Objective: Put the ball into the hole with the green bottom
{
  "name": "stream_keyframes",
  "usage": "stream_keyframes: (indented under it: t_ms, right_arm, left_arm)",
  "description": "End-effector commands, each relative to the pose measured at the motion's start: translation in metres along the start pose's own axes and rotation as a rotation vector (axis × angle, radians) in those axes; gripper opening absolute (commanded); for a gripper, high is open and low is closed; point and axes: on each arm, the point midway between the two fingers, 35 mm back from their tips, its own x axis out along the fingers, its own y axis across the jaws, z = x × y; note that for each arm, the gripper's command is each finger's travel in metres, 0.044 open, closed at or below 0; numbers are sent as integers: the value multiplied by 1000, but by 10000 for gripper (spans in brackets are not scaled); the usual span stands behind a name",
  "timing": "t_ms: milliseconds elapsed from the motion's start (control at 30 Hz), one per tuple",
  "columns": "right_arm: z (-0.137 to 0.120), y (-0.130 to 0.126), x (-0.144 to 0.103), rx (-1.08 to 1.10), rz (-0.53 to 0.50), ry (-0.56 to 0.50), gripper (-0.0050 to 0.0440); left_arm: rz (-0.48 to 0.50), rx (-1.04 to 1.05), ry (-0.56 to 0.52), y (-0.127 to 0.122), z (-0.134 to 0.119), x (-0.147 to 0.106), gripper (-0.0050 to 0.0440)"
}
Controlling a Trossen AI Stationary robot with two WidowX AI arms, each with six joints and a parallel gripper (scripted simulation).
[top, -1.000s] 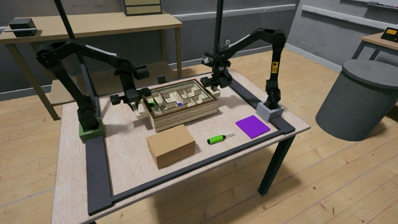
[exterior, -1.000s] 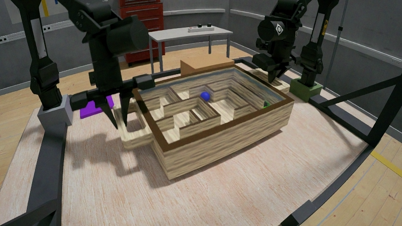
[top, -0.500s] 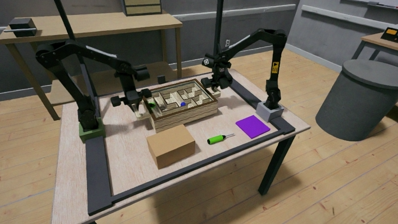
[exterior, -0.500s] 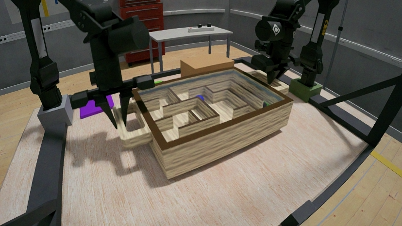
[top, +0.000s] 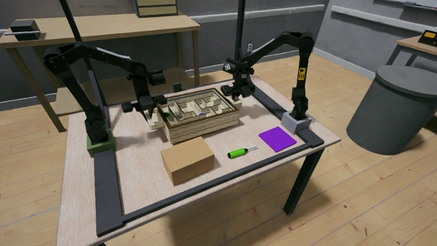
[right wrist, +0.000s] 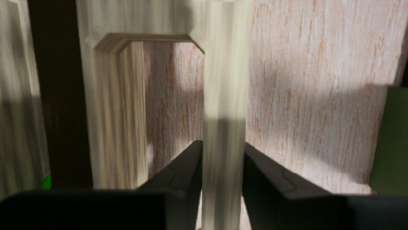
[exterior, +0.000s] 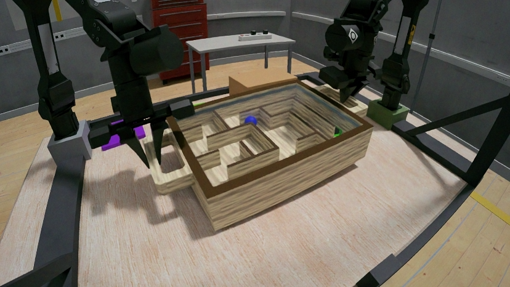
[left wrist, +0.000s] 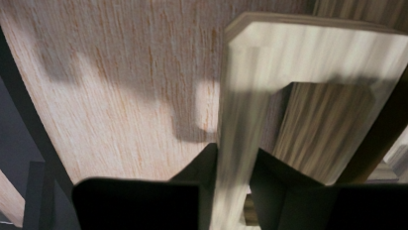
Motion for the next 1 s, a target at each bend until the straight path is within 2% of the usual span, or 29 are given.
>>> stream_keyframes:
  t_ms: [0, 33, 200, 367, 400, 500, 533, 567, 600, 633, 667, 733, 833, 900, 967]
  right_arm:
    - [3, 7, -14, 4, 37, 23, -50]
    - [1, 0, -3, 5, 44, 28, -50]
    - [2, -3, 5, 9, 82, 68, -50]
    - [-1, -3, 13, 18, 119, 50, -50]
    - [-1, -4, 15, 20, 126, 36, -50]
    - [1, 0, 8, 18, 119, 40, -50]
    - [1, 4, 2, 19, 120, 22, -50]
    - [-2, -4, 17, 22, 132, 6, -50]
    - [-1, 4, 2, 16, 95, -3, -50]
    - [2, 4, 1, 10, 86, 53, -50]
    - [3, 5, -2, 9, 78, 65, -50]
    - [2, 7, -6, 10, 64, 15, -50]
    - [4, 8, -11, 4, 42, 56, -50]
    - [4, 8, -14, 3, 24, 25, -50]
    - [3, 3, -7, 4, 54, 33, -50]
  left_arm:
    - [-15, 21, 59, 4, -8, -8, -50]
    - [-4, 13, 82, -5, -15, -22, -50]
    - [28, 4, 120, -8, -14, -30, -50]
    - [65, -4, 108, -10, -18, -39, -50]
    - [87, -9, 85, -10, -17, -34, -50]
    - [60, -4, 99, -7, -17, -35, -50]
    - [60, -5, 67, -7, -16, -28, -50]
    - [92, -12, 56, -10, -20, -36, -50]
    - [46, -2, 43, -5, -16, -24, -50]
    - [48, -1, 87, 1, -8, -22, -50]
    - [39, 1, 96, 2, -7, -20, -50]
    - [15, 6, 60, 1, -10, -19, -50]
    - [2, 11, 87, 4, -5, -13, -50]
    - [-19, 15, 69, 3, -7, -11, -50]
    - [-4, 12, 93, -3, -15, -21, -50]
